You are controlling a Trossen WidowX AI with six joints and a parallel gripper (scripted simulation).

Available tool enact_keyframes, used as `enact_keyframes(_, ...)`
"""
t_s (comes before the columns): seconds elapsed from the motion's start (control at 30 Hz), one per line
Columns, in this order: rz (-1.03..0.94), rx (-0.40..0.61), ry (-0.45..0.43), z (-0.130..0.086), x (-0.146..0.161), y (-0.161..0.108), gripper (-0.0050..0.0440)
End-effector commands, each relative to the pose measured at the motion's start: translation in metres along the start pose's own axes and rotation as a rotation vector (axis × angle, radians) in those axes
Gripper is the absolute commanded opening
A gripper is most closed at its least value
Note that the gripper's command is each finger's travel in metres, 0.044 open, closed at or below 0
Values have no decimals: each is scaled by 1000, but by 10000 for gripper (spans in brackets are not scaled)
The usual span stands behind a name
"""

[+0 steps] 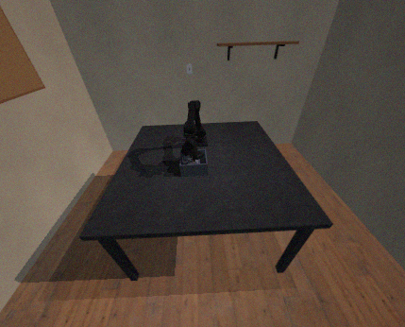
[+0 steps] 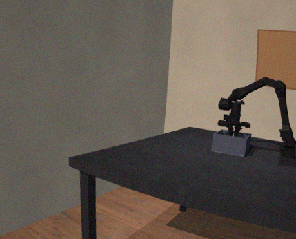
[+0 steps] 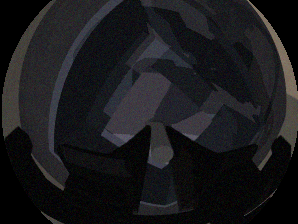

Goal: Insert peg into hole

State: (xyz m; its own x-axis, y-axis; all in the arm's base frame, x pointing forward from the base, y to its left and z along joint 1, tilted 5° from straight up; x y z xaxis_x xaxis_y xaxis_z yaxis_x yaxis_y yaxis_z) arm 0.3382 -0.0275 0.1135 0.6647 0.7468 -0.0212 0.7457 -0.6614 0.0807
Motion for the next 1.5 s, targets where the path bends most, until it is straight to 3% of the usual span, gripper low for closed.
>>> enact_keyframes(0.0, 3, -3, -2, 2, 0, 2, 0)
enact_keyframes(1.03, 0, 1, 0, 0, 0, 0, 0)
enact_keyframes(1.2, 0, 1, 0, 0, 0, 0, 120)
enact_keyframes(1.27, 0, 1, 0, 0, 0, 0, 120)
enact_keyframes(1.33, 0, 1, 0, 0, 0, 0, 150)
enact_keyframes(1.47, 0, 1, 0, 0, 0, 0, 150)
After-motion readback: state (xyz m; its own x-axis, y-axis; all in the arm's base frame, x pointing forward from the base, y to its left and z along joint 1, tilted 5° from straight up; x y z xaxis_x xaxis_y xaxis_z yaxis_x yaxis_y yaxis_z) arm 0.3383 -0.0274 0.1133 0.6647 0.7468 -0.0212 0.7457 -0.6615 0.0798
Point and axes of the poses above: the point midway between the two fingers, 35 mm back from their tips, its own z axis out along the fingers, its own x axis across the jaws, y = z × x, the point moved 3 cm from there along -z, back along the fingers, and after that the axes turned 7 degrees about -z, right-handed, at the moved point
